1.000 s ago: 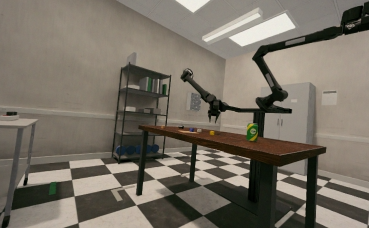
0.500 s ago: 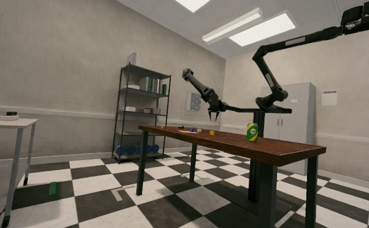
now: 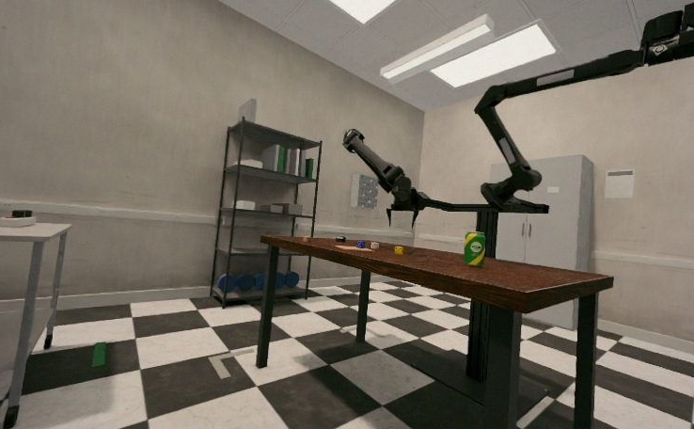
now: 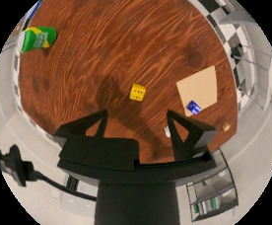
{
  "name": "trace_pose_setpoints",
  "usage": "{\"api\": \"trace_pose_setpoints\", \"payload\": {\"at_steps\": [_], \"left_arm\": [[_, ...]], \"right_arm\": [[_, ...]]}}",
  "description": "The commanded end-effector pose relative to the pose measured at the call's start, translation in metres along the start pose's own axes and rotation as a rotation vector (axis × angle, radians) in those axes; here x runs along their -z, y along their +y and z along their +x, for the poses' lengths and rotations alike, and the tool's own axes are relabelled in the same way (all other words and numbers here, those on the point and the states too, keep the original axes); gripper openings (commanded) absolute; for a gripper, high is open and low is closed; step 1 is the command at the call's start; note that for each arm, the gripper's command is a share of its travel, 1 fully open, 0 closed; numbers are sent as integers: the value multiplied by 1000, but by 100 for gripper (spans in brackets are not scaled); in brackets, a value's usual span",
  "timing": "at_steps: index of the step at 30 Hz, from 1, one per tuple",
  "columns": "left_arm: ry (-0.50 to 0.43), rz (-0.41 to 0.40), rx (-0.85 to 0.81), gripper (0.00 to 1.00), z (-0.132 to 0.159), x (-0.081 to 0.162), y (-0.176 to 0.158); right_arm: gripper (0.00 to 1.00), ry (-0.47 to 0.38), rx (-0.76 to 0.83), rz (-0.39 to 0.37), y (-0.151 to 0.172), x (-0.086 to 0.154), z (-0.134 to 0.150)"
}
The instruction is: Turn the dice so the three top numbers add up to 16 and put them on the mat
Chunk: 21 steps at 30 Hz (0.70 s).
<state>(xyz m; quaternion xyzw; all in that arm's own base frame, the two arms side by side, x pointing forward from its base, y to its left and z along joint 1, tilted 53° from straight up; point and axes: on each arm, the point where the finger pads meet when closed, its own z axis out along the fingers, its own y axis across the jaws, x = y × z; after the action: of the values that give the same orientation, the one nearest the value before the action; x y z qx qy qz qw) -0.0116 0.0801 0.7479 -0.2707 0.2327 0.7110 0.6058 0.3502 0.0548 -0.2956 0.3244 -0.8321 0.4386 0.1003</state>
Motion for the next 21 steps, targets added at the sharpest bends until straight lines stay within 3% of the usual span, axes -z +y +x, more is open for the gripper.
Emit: {"api": "trace_pose_setpoints", "payload": {"at_steps": [1,6,9,10,11,21], "left_arm": [[-68,-6,-3,100,-37,3,1],[-68,-6,-3,100,-37,3,1],[-68,-6,-3,100,-37,3,1],[-68,-6,-3,100,-37,3,1],[-68,-6,-3,100,-37,3,1],[-68,-6,-3,100,-37,3,1]], "right_arm": [[100,0,-45,0,1,-8,-3],[100,15,-264,-1,2,-31,13],[100,15,-282,-1,1,-32,14],[100,-14,-278,7,4,-23,3],[45,-24,-273,10,6,-20,1],[45,-17,-283,5,-4,-17,0]]}}
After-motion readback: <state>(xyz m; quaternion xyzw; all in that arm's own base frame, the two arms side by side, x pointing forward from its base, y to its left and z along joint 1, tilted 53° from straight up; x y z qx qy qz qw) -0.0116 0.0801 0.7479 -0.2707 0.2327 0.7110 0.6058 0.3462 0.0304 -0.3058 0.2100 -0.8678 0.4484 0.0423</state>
